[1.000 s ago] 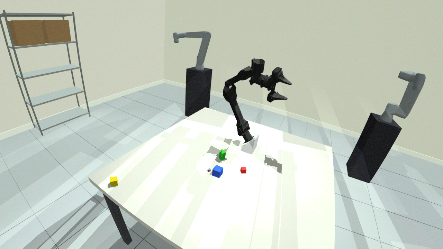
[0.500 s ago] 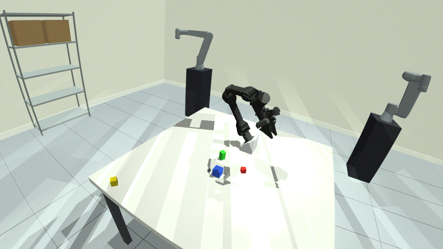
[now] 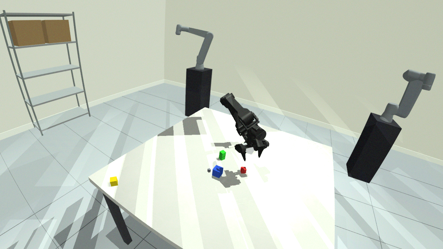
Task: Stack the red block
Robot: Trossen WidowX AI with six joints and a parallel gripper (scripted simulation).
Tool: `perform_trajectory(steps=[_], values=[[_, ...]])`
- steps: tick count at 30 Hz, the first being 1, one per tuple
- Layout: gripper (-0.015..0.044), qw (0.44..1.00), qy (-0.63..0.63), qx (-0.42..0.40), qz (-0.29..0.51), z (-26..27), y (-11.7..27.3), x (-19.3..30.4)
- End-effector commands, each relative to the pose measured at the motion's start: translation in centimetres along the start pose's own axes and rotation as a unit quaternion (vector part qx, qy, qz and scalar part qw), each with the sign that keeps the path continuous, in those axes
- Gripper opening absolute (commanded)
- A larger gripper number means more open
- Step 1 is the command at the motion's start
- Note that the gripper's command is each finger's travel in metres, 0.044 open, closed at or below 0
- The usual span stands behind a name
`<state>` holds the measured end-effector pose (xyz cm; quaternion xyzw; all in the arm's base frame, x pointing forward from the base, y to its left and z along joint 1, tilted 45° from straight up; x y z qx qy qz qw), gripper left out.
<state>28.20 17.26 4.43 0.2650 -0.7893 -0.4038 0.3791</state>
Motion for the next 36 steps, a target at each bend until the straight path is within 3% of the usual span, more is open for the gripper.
perform_trajectory(steps=[1,5,16,24,36], values=[[0.0440,0.994,-0.079,0.023,0.071,-0.3,-2.8,2.7],[0.0440,0.987,-0.116,0.038,0.102,0.2,-3.8,4.7],[0.0440,0.987,-0.118,0.039,0.103,0.1,-3.9,4.6],[0.0440,0.987,-0.118,0.040,0.104,0.0,-8.2,5.3],[0.0440,0.987,-0.118,0.040,0.104,-0.2,-9.2,5.5]])
Point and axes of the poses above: the point midway between the two fingers, 35 mm back from their tips, its own y axis back along the fingers, its own z axis across the jaws, x = y × z, the point moved 5 cm from there along y, back along the fingers, and after that the axes turned 7 degrees about y, right-handed, at the moved point
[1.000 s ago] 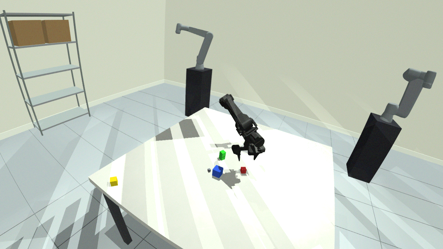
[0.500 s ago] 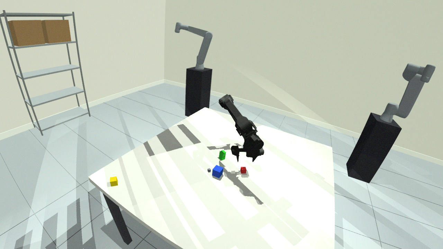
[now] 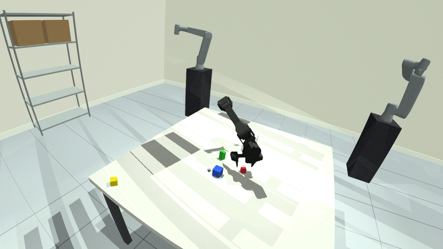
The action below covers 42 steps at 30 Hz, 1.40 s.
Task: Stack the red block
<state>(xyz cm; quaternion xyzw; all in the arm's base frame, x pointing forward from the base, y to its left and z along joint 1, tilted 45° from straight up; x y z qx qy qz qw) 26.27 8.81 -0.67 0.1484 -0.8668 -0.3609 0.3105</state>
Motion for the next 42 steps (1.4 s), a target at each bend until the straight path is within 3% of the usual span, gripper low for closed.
perform_trajectory(steps=[1,18,34,42], values=[[0.0440,1.000,0.002,0.001,0.002,0.0,-0.8,0.1],[0.0440,1.000,0.002,0.002,0.003,-0.1,-3.5,0.2],[0.0440,1.000,0.002,0.002,0.003,-0.1,-3.5,0.2],[0.0230,1.000,0.002,0.002,0.003,-0.1,-3.5,0.2]])
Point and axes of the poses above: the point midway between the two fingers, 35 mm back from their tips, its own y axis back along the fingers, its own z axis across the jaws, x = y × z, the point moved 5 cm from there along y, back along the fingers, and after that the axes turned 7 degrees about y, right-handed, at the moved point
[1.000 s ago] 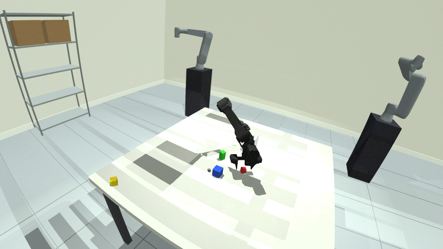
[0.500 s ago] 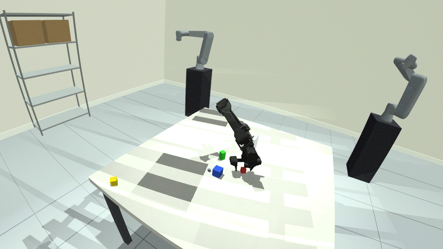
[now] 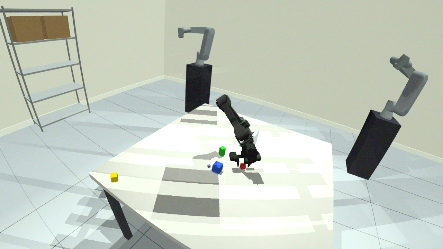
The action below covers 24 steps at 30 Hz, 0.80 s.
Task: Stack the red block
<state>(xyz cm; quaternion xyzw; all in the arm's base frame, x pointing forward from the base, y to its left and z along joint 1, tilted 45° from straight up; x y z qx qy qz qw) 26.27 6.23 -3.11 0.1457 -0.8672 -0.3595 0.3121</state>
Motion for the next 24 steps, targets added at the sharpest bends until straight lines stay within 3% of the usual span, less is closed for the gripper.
perform_trajectory(steps=[1,5,12,14,24], values=[[0.0204,1.000,0.001,0.001,0.000,0.0,0.0,0.0],[0.0099,1.000,0.001,0.001,0.000,0.0,0.0,0.0],[0.0052,1.000,0.001,0.001,0.000,0.0,0.0,0.0],[0.0000,1.000,0.001,0.001,-0.001,0.0,0.3,0.0],[0.0000,1.000,0.001,0.000,-0.001,0.0,4.9,0.0]])
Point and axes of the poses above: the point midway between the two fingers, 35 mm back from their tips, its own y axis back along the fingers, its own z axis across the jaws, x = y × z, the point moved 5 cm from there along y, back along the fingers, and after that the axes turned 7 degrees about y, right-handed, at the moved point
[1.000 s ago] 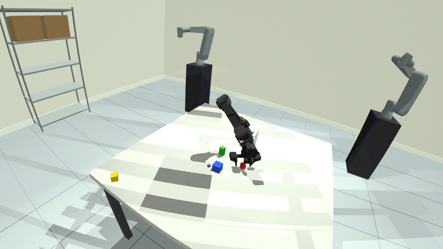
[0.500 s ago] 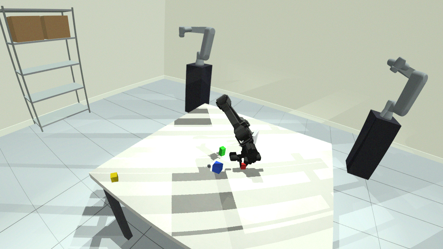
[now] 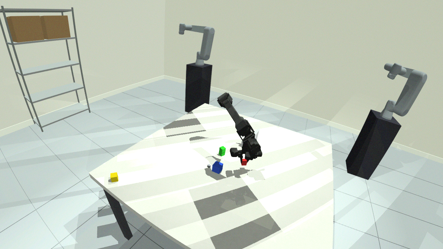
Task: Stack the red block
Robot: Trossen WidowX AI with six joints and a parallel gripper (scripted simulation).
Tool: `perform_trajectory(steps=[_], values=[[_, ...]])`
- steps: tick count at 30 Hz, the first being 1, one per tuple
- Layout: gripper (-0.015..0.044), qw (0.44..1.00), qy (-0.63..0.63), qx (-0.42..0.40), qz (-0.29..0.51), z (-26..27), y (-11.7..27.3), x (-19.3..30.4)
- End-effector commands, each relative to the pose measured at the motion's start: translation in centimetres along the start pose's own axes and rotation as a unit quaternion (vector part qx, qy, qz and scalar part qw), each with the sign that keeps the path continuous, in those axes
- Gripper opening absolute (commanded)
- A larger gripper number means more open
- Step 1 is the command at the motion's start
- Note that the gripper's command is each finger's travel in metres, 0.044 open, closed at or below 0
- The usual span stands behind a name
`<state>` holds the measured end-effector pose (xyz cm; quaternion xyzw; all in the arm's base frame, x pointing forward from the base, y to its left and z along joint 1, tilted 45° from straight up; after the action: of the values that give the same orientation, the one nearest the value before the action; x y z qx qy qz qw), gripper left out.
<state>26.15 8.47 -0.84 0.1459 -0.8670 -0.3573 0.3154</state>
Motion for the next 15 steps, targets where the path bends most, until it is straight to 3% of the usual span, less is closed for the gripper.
perform_trajectory(steps=[1,15], values=[[0.0000,1.000,-0.002,-0.001,-0.003,0.0,2.2,0.0],[0.0000,1.000,-0.002,-0.002,-0.003,0.0,8.6,0.0]])
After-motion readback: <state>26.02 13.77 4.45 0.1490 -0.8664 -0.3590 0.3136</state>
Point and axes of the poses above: the point midway between the two fingers, 35 mm back from their tips, its own y axis back along the fingers, its own z axis across the jaws, x = y × z, the point moved 5 cm from there along y, back along the fingers, and after that the axes turned 7 degrees about y, right-handed, at the moved point
